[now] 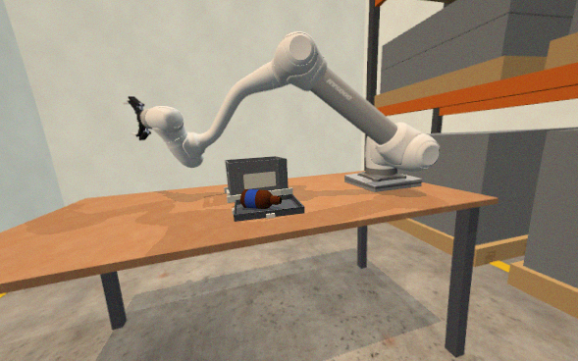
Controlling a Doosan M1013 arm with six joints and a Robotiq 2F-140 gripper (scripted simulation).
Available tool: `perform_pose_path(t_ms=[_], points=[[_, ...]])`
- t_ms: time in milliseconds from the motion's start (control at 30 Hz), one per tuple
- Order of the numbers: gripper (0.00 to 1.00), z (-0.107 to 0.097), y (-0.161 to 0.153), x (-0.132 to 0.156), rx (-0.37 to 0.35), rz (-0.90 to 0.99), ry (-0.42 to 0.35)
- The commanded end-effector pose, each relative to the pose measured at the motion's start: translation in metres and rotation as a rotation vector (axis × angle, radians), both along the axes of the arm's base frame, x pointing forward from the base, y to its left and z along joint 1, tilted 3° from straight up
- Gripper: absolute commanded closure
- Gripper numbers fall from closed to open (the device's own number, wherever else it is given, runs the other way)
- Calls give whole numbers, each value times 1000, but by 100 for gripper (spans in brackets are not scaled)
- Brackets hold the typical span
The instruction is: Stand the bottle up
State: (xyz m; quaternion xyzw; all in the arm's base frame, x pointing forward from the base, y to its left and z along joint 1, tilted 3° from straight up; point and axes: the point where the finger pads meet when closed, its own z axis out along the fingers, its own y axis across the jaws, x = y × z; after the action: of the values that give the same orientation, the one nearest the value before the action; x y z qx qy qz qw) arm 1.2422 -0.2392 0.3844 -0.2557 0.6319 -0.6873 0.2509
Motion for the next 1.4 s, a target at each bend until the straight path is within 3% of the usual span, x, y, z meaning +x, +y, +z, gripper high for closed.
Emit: perform_pose_path(t_ms=[0, 600, 733, 833, 1033, 1133, 1200, 1267, 1300, 1367], points=[[0, 0, 0, 0, 0, 0, 0], [0, 0, 0, 0, 1, 0, -1], [0, 1, -3, -5, 34, -9, -23], [0, 2, -9, -17, 107, -29, -72], [0, 4, -24, -53, 323, -97, -228], [0, 4, -25, -57, 341, -104, -241], [0, 3, -32, -76, 451, -145, -325], [0, 3, -33, -81, 474, -155, -344], [0, 2, -36, -92, 535, -181, -393], [0, 1, -38, -103, 591, -206, -439]])
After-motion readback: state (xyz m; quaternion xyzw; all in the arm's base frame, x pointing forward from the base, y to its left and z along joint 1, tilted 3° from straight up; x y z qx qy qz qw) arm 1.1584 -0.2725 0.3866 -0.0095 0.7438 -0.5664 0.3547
